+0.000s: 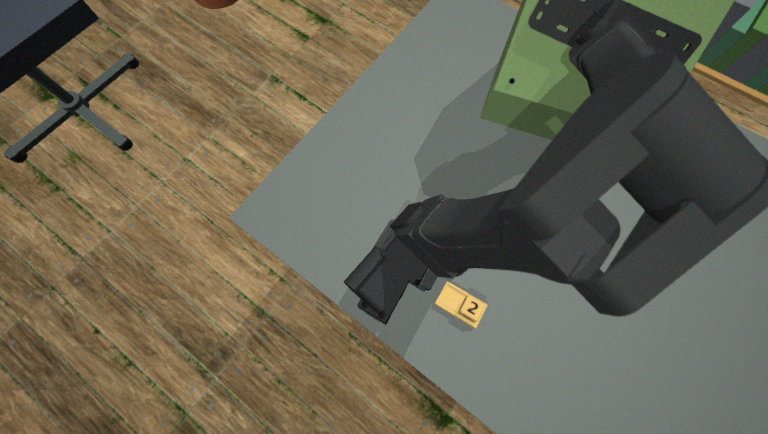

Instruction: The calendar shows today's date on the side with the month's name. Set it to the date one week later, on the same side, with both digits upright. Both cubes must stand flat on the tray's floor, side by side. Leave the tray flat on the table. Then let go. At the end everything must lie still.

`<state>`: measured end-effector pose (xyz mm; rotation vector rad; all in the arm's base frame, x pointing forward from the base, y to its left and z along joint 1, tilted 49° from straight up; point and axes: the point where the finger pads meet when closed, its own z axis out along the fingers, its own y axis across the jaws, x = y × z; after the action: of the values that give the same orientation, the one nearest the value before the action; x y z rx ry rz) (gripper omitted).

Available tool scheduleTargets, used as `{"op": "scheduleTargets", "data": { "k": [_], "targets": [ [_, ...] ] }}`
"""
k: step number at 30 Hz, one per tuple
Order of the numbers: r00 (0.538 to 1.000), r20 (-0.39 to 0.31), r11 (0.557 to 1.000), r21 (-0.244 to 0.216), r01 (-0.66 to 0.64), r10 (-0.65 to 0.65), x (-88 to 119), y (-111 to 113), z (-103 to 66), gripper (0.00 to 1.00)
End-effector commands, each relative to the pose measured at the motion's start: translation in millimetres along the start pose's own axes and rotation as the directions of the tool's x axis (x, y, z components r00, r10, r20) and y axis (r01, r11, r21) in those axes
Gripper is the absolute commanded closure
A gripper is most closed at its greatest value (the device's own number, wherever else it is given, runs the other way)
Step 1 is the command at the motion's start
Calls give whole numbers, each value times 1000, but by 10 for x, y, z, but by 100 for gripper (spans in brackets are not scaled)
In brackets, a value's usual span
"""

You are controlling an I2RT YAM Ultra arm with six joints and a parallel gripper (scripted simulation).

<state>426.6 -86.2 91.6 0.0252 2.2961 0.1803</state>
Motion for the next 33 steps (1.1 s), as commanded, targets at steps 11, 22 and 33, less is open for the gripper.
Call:
{"op": "scheduleTargets", "data": {
  "k": [11,22,33],
  "targets": [
    [1000,17,1000,7,1,-1,-46,-24,84,53],
    [1000,17,1000,7,1,-1,-46,-23,102,53],
    [1000,17,1000,7,1,-1,-46,-23,102,53]
  ]
}}
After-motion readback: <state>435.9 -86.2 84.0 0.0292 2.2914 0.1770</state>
